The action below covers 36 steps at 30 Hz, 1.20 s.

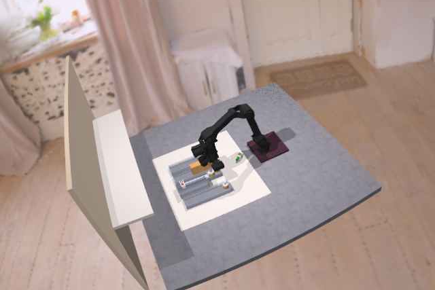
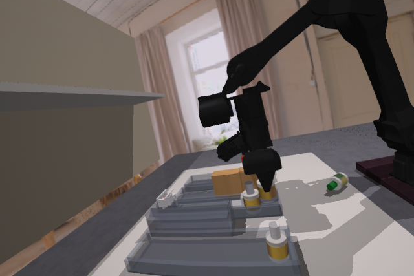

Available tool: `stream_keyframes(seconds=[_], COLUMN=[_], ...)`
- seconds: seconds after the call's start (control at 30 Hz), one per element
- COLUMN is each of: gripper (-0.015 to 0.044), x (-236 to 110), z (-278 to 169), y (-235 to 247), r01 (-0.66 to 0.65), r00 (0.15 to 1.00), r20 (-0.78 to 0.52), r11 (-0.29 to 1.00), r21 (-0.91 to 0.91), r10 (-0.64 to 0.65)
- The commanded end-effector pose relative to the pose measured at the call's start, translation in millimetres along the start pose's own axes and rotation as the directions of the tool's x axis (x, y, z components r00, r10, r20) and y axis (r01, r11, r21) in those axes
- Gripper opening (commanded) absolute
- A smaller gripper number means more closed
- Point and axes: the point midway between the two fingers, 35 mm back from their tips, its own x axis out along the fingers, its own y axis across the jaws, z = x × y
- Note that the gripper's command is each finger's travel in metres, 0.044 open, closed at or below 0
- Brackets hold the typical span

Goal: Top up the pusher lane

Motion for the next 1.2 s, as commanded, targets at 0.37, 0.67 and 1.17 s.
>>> stream_keyframes(seconds=[0.37, 0.67, 1.17], gripper=[0.0, 0.0, 0.0], x=[-2.4, -2.3, 1.7], z=[7.7, 8.6, 8.9], y=[-0.9, -0.9, -0.9], r01=[0.002, 0.002, 0.002], r00=[1.0, 1.0, 1.0], r20=[0.025, 0.025, 0.025], r11=[1.0, 1.0, 1.0], r21=[-0.002, -0.002, -0.002], r10=[-0.002, -0.002, -0.002])
